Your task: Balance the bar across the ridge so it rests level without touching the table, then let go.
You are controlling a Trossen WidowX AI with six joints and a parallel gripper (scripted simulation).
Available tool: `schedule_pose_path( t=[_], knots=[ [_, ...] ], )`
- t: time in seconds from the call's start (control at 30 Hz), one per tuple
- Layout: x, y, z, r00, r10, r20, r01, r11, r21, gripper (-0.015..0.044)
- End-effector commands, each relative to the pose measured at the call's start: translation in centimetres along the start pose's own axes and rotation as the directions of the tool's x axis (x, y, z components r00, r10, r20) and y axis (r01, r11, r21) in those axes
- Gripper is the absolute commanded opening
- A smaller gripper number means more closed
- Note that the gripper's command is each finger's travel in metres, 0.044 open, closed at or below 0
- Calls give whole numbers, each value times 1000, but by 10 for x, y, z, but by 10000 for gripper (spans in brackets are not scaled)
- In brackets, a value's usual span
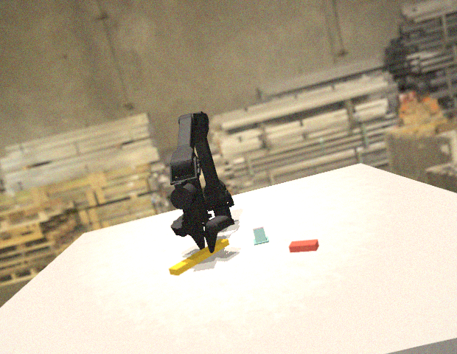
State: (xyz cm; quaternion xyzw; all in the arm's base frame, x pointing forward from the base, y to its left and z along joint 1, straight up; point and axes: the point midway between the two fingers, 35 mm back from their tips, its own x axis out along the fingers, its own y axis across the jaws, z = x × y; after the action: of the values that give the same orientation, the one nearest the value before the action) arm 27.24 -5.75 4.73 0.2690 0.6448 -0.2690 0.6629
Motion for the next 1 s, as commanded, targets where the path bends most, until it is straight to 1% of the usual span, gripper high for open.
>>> schedule_pose_path(
  t=[0.0, 0.07, 0.1, 0.97],
  knots=[
    [0, 0, 0, 1000, 1, 0, -1, 1000, 0, 58],
    [-4, 0, 1, 1000, 1, 0, -1, 1000, 0, 6],
    [-6, 1, 1, 1000, 1, 0, -1, 1000, 0, 0],
    [-72, 2, 2, 1000, 4, -1, -4, 1000, 4, 0]
  ],
)
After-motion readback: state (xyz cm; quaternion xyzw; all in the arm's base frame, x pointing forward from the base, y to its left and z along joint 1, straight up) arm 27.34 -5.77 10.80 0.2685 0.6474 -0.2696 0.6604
